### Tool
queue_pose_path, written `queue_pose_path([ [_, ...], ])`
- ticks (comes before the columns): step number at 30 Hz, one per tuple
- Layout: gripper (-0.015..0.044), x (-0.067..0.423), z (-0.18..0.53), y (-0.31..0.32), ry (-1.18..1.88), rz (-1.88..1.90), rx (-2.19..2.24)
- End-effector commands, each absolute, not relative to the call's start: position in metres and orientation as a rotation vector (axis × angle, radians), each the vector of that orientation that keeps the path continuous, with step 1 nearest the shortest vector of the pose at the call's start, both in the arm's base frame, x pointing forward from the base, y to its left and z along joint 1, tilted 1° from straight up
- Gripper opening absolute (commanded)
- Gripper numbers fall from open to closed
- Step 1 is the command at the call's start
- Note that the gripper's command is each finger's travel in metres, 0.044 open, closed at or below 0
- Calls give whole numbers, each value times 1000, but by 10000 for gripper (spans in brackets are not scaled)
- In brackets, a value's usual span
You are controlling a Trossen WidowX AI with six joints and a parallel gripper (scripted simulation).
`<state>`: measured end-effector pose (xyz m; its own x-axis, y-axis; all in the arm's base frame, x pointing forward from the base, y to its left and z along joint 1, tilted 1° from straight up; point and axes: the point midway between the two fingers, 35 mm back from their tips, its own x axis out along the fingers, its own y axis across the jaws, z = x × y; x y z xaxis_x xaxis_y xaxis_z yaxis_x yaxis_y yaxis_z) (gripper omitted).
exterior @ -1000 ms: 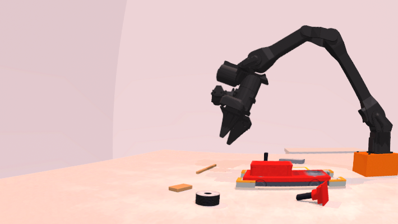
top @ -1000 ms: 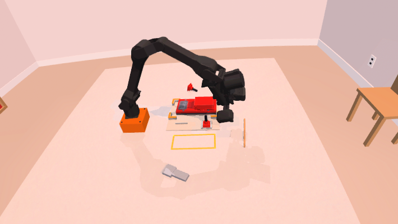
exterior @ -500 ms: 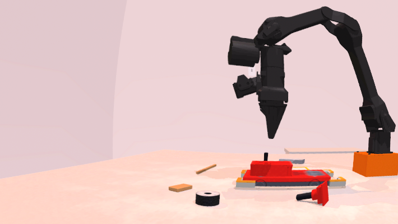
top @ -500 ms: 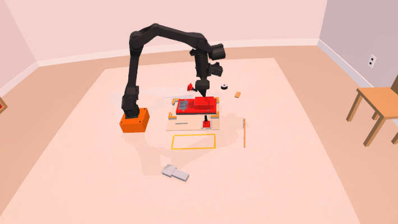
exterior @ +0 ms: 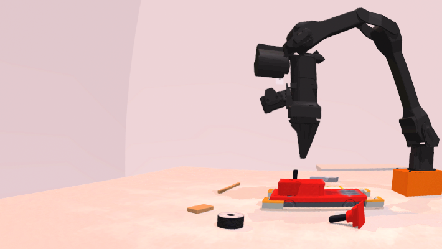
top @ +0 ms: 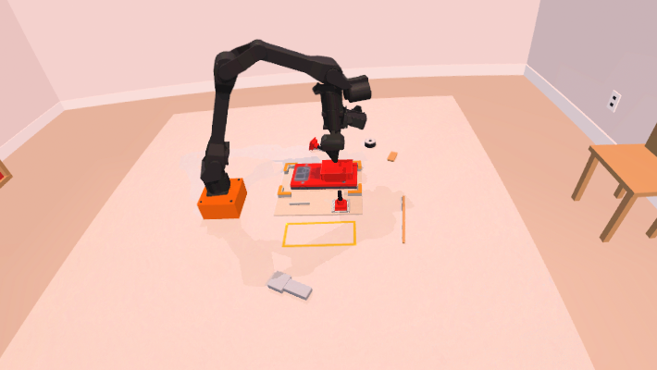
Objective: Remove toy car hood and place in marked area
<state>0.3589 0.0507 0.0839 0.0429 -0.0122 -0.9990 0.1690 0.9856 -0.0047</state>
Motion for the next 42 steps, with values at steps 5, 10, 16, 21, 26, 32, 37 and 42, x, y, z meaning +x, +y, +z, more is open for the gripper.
queue_pose_path([
  [5, 440, 359, 75, 50, 1525, -145, 125],
  [10, 440, 359, 70, 50, 1525, -145, 125],
  [16, 440, 359, 64, 51, 1525, -145, 125],
  [21, 440, 359, 59, 51, 1525, -145, 125],
  [26, 440, 359, 55, 51, 1525, -145, 125],
  [32, 440, 359, 49, 51, 1525, -145, 125],
  [37, 440, 358, 44, 50, 1526, -145, 125],
  [42, 440, 358, 39, 50, 1526, -145, 125],
])
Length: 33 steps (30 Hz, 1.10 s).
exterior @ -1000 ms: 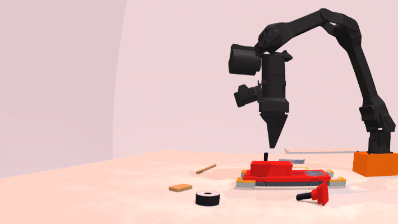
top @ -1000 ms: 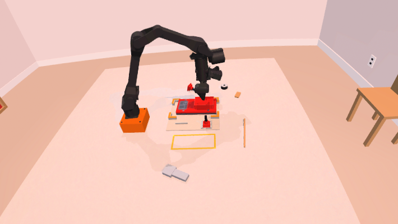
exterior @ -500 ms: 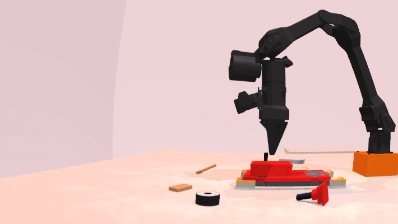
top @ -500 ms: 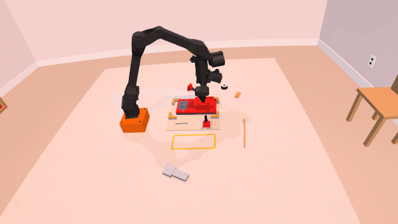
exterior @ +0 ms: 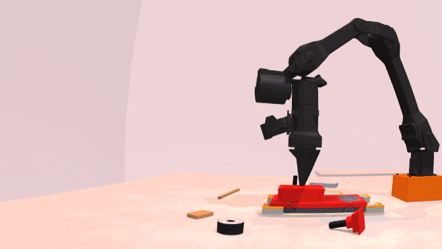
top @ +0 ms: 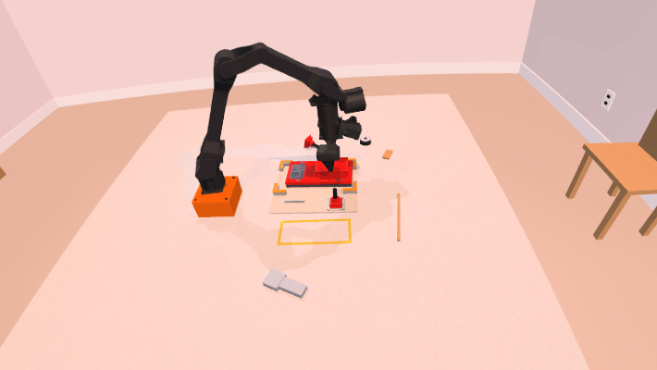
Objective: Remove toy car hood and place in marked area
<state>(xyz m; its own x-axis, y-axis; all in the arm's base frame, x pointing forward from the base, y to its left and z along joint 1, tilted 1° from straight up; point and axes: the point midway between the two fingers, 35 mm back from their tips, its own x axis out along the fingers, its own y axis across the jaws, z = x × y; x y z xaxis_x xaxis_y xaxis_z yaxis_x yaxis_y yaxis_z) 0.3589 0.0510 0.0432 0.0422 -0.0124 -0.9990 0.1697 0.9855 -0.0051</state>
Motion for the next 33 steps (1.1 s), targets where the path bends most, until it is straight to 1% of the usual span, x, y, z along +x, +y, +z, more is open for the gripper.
queue_pose_path([
  [1, 440, 358, 39, 50, 1526, -145, 125],
  [33, 440, 359, 24, 50, 1526, -145, 125],
])
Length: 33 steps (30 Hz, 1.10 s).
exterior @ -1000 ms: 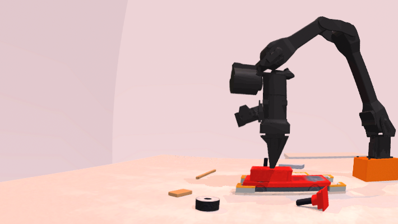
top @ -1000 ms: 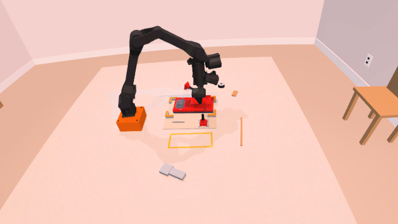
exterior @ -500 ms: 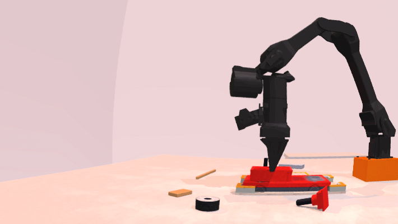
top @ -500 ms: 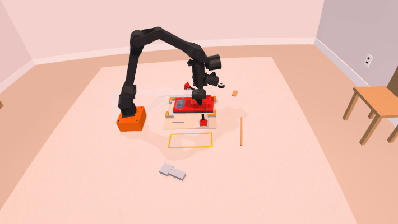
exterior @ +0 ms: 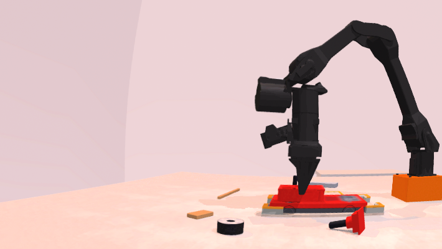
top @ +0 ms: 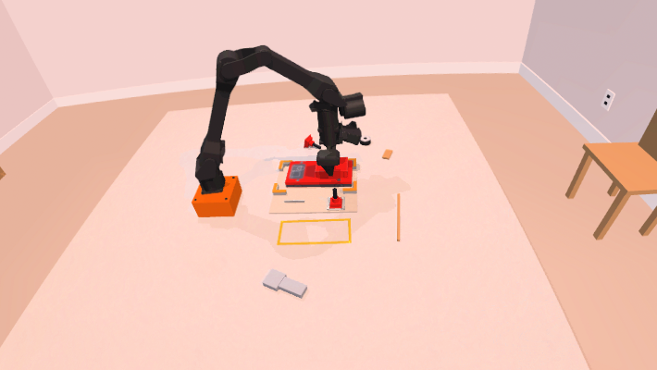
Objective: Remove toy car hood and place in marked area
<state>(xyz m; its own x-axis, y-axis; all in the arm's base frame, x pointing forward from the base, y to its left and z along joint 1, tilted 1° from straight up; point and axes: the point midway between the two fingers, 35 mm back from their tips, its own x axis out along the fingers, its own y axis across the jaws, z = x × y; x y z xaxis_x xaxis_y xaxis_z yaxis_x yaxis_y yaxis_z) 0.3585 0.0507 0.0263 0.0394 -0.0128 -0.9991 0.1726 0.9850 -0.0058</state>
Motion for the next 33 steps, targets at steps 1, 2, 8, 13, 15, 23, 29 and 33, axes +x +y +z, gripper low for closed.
queue_pose_path([
  [1, 440, 359, 24, 50, 1526, -145, 125],
  [2, 440, 359, 23, 50, 1526, -145, 125],
  [8, 440, 359, 20, 50, 1526, -145, 125],
  [13, 328, 359, 22, 51, 1526, -143, 128],
  [15, 315, 359, 22, 51, 1526, -143, 128],
  [23, 222, 359, 23, 51, 1526, -143, 128],
  [29, 65, 359, 26, 51, 1526, -143, 128],
  [33, 0, 359, 29, 51, 1526, -143, 128],
])
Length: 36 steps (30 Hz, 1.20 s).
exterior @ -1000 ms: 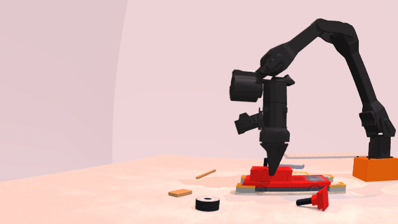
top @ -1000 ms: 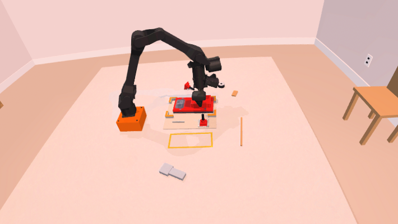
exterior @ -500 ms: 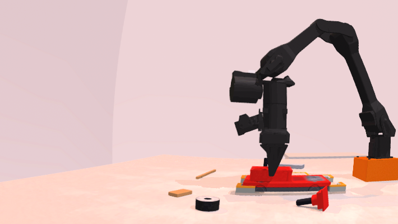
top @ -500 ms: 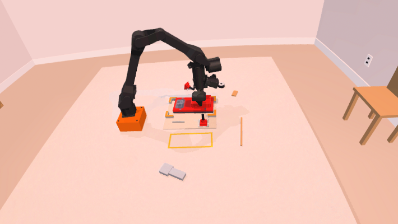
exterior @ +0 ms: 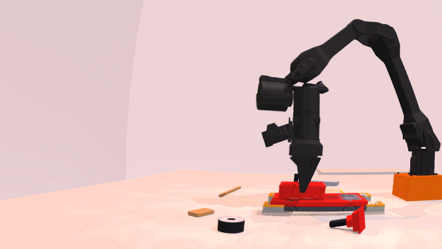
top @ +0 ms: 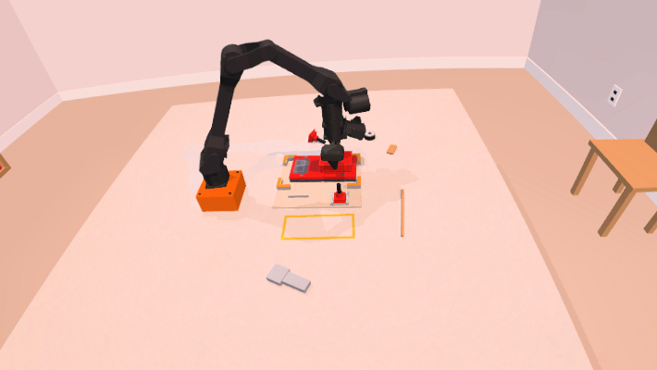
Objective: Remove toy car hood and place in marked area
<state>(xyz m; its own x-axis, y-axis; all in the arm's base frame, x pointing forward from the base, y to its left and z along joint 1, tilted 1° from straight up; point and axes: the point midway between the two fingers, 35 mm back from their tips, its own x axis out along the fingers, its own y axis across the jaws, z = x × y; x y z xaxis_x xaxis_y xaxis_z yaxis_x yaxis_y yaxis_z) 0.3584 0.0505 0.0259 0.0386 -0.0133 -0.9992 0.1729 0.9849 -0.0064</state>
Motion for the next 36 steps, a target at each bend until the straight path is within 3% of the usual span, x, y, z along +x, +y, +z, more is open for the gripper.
queue_pose_path([
  [1, 0, 359, 29, 51, 1526, -143, 128],
  [36, 0, 358, 62, 51, 1526, -143, 128],
])
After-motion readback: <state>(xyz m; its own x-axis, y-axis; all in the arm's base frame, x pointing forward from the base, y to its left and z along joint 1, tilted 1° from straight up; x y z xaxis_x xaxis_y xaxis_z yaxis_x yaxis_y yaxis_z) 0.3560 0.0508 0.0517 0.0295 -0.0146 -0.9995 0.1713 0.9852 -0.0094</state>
